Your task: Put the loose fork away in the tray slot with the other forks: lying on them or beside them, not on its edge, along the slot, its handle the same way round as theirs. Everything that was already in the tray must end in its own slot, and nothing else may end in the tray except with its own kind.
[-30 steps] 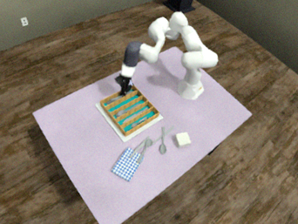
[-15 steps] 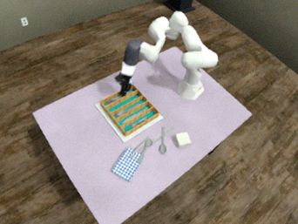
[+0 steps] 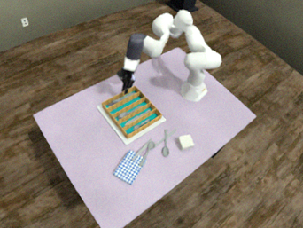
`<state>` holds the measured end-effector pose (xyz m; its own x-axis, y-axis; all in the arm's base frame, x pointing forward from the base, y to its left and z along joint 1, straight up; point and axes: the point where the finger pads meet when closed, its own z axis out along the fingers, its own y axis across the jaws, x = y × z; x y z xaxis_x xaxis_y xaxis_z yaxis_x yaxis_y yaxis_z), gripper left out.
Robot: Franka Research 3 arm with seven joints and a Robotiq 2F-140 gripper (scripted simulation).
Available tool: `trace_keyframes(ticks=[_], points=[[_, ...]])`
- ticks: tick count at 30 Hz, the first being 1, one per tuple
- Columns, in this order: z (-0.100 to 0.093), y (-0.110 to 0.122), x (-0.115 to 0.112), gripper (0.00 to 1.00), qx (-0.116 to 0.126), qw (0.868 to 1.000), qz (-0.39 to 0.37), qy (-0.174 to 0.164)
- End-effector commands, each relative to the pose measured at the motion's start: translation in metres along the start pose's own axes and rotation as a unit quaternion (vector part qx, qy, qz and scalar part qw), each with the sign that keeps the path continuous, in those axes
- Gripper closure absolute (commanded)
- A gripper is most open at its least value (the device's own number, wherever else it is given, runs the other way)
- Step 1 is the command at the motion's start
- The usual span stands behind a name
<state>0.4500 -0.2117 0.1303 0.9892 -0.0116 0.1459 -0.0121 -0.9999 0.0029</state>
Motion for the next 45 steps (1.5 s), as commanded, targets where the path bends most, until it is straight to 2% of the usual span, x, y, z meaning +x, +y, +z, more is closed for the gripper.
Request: trace_keyframes(ticks=[1,10,19,20,45], points=[[-0.014,-0.001,-0.002,0.77,0.001,1.0,-0.003,-0.007],[-0.044,-0.001,0.002,0.77,0.001,1.0,-0.003,-0.007],[-0.049,-0.001,0.003,0.77,0.001,1.0,-0.003,-0.007],[-0.049,-0.001,0.003,0.0,0.001,1.0,-0.003,-0.007],[-0.049,-0.001,0.003,0.0,0.001,1.0,-0.003,-0.007]])
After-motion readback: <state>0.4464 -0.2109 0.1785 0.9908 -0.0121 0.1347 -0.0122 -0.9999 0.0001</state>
